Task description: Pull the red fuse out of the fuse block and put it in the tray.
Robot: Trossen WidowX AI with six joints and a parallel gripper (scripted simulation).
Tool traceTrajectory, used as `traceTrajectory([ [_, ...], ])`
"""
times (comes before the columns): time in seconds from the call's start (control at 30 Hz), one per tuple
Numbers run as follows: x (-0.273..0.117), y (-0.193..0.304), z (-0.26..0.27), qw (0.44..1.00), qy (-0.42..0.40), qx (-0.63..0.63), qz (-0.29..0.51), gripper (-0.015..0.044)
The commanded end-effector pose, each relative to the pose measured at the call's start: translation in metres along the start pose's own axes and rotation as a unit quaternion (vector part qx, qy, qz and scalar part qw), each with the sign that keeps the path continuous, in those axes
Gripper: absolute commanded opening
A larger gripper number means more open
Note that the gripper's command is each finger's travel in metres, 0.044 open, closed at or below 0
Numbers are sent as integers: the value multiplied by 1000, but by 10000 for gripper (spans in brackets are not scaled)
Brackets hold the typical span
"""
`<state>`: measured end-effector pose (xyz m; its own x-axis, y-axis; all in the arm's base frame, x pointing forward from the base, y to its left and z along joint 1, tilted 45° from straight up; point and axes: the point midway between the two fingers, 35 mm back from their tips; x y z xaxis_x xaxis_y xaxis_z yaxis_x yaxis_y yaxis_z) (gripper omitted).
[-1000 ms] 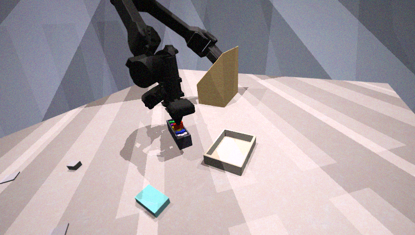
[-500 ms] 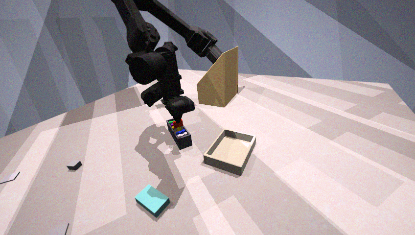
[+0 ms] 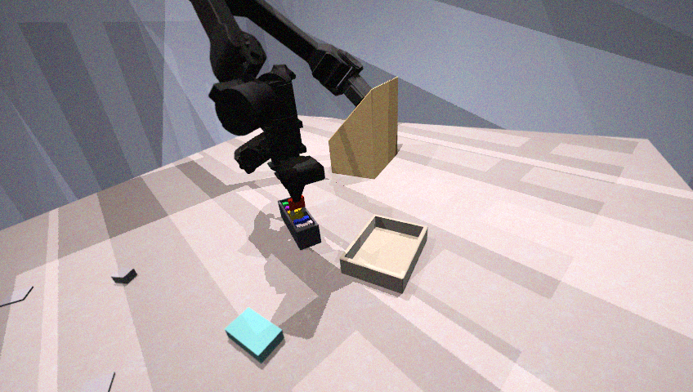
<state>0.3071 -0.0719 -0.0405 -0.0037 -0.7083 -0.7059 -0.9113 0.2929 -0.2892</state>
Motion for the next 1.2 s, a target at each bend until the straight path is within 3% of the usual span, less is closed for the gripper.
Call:
traceTrajectory([
  [0.0,-3,-1,0,1000,-2,3,-1,0],
  [0.7,-25,-1,1,1000,-3,3,0,0],
  [1.17,-30,13,71,1000,-12,2,1,0],
])
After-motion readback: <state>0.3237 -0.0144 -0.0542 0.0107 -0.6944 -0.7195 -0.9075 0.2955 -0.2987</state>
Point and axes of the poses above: the point midway between the two fingers, 35 mm back from their tips, its own x axis out along the fingers, its own z axis across the jaws, y = z × x, and after that the axes turned 13 degrees about -x, right-handed
